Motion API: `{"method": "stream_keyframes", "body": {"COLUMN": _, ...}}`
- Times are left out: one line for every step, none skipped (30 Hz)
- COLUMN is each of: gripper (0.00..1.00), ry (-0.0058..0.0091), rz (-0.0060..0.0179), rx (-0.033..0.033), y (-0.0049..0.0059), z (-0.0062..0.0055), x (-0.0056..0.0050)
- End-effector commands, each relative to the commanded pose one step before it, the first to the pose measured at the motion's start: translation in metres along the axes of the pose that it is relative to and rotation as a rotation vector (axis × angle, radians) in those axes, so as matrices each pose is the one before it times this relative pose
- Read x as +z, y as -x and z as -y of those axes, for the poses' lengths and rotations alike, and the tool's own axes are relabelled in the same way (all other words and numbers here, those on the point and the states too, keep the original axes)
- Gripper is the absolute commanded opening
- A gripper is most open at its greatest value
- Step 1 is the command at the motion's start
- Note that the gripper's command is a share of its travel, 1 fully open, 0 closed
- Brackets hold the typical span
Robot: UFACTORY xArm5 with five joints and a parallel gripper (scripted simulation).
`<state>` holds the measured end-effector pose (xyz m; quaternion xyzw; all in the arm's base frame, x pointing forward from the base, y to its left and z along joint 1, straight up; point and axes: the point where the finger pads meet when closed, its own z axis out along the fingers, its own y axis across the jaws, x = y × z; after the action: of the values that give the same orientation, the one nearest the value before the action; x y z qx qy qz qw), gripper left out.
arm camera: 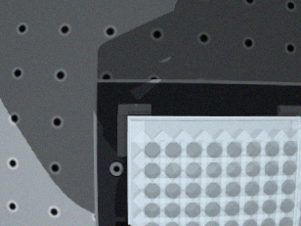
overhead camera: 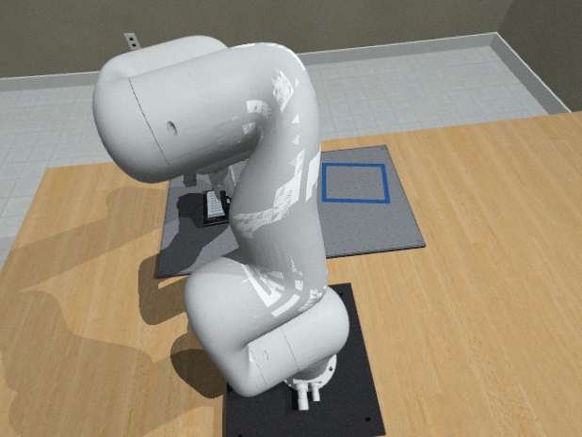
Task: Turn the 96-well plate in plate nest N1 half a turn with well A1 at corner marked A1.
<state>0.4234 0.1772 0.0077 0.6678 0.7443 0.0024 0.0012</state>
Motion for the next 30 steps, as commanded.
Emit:
{"method": "stream_keyframes", "body": {"gripper": 0.0, "ry": 0.00273, "rz": -0.00434, "rx": 0.0, "y": -0.00042, "z": -0.00139, "x": -0.00062}}
{"method": "stream_keyframes", "body": {"gripper": 0.0, "ry": 0.0, "rz": 0.0, "rx": 0.0, "y": 0.0, "z": 0.0, "x": 0.00017}}
{"method": "stream_keyframes", "body": {"gripper": 0.0, "ry": 0.0, "rz": 0.0, "rx": 0.0, "y": 0.0, "z": 0.0, "x": 0.00017}}
{"method": "stream_keyframes", "body": {"gripper": 0.0, "ry": 0.0, "rz": 0.0, "rx": 0.0, "y": 0.0, "z": 0.0, "x": 0.00017}}
{"method": "stream_keyframes", "body": {"gripper": 0.0, "ry": 0.0, "rz": 0.0, "rx": 0.0, "y": 0.0, "z": 0.0, "x": 0.00017}}
{"method": "stream_keyframes", "body": {"gripper": 0.0, "ry": 0.0, "rz": 0.0, "rx": 0.0, "y": 0.0, "z": 0.0, "x": 0.00017}}
{"method": "stream_keyframes", "body": {"gripper": 0.0, "ry": 0.0, "rz": 0.0, "rx": 0.0, "y": 0.0, "z": 0.0, "x": 0.00017}}
{"method": "stream_keyframes", "body": {"gripper": 0.0, "ry": 0.0, "rz": 0.0, "rx": 0.0, "y": 0.0, "z": 0.0, "x": 0.00017}}
{"method": "stream_keyframes", "body": {"gripper": 0.0, "ry": 0.0, "rz": 0.0, "rx": 0.0, "y": 0.0, "z": 0.0, "x": 0.00017}}
{"method": "stream_keyframes", "body": {"gripper": 0.0, "ry": 0.0, "rz": 0.0, "rx": 0.0, "y": 0.0, "z": 0.0, "x": 0.00017}}
{"method": "stream_keyframes", "body": {"gripper": 0.0, "ry": 0.0, "rz": 0.0, "rx": 0.0, "y": 0.0, "z": 0.0, "x": 0.00017}}
{"method": "stream_keyframes", "body": {"gripper": 0.0, "ry": 0.0, "rz": 0.0, "rx": 0.0, "y": 0.0, "z": 0.0, "x": 0.00017}}
{"method": "stream_keyframes", "body": {"gripper": 0.0, "ry": 0.0, "rz": 0.0, "rx": 0.0, "y": 0.0, "z": 0.0, "x": 0.0}}
{"method": "stream_keyframes", "body": {"gripper": 0.0, "ry": 0.0, "rz": 0.0, "rx": 0.0, "y": 0.0, "z": 0.0, "x": 0.0}}
{"method": "stream_keyframes", "body": {"gripper": 0.0, "ry": 0.0, "rz": 0.0, "rx": 0.0, "y": 0.0, "z": 0.0, "x": 0.00017}}
{"method": "stream_keyframes", "body": {"gripper": 0.0, "ry": 0.0, "rz": 0.0, "rx": 0.0, "y": 0.0, "z": 0.0, "x": 0.00017}}
{"method": "stream_keyframes", "body": {"gripper": 0.0, "ry": 0.0, "rz": 0.0, "rx": 0.0, "y": 0.0, "z": 0.0, "x": 0.00017}}
{"method": "stream_keyframes", "body": {"gripper": 0.0, "ry": 0.0, "rz": 0.0, "rx": 0.0, "y": 0.0, "z": 0.0, "x": 0.00017}}
{"method": "stream_keyframes", "body": {"gripper": 0.0, "ry": 0.0, "rz": 0.0, "rx": 0.0, "y": 0.0, "z": 0.0, "x": 0.0}}
{"method": "stream_keyframes", "body": {"gripper": 1.0, "ry": 0.0, "rz": 0.0, "rx": 0.0, "y": 0.0, "z": 0.0, "x": 0.00066}}
{"method": "stream_keyframes", "body": {"gripper": 1.0, "ry": 0.0, "rz": 0.0, "rx": 0.0, "y": 0.0, "z": 0.0, "x": 0.0}}
{"method": "stream_keyframes", "body": {"gripper": 1.0, "ry": 0.0, "rz": 0.0, "rx": 0.0, "y": 0.0, "z": 0.0, "x": 0.0}}
{"method": "stream_keyframes", "body": {"gripper": 1.0, "ry": 0.0, "rz": 0.0, "rx": 0.0, "y": 0.0, "z": 0.0, "x": 0.0}}
{"method": "stream_keyframes", "body": {"gripper": 1.0, "ry": 0.0, "rz": 0.0, "rx": 0.0, "y": 0.0, "z": 0.0, "x": 0.0}}
{"method": "stream_keyframes", "body": {"gripper": 1.0, "ry": 0.0, "rz": 0.0, "rx": 0.0, "y": 0.0, "z": 0.0, "x": 0.0}}
{"method": "stream_keyframes", "body": {"gripper": 1.0, "ry": 0.0, "rz": 0.0, "rx": 0.0, "y": 0.0, "z": 0.0, "x": 0.0}}
{"method": "stream_keyframes", "body": {"gripper": 1.0, "ry": 0.0, "rz": 0.0, "rx": 0.0, "y": 0.0, "z": 0.0, "x": 0.0}}
{"method": "stream_keyframes", "body": {"gripper": 1.0, "ry": 0.0, "rz": 0.0, "rx": 0.0, "y": 0.0, "z": 0.0, "x": 0.0}}
{"method": "stream_keyframes", "body": {"gripper": 1.0, "ry": 0.0, "rz": 0.0, "rx": 0.0, "y": 0.0, "z": 0.0, "x": 0.0}}
{"method": "stream_keyframes", "body": {"gripper": 1.0, "ry": 0.0, "rz": 0.0, "rx": 0.0, "y": 0.0, "z": 0.0, "x": 0.0}}
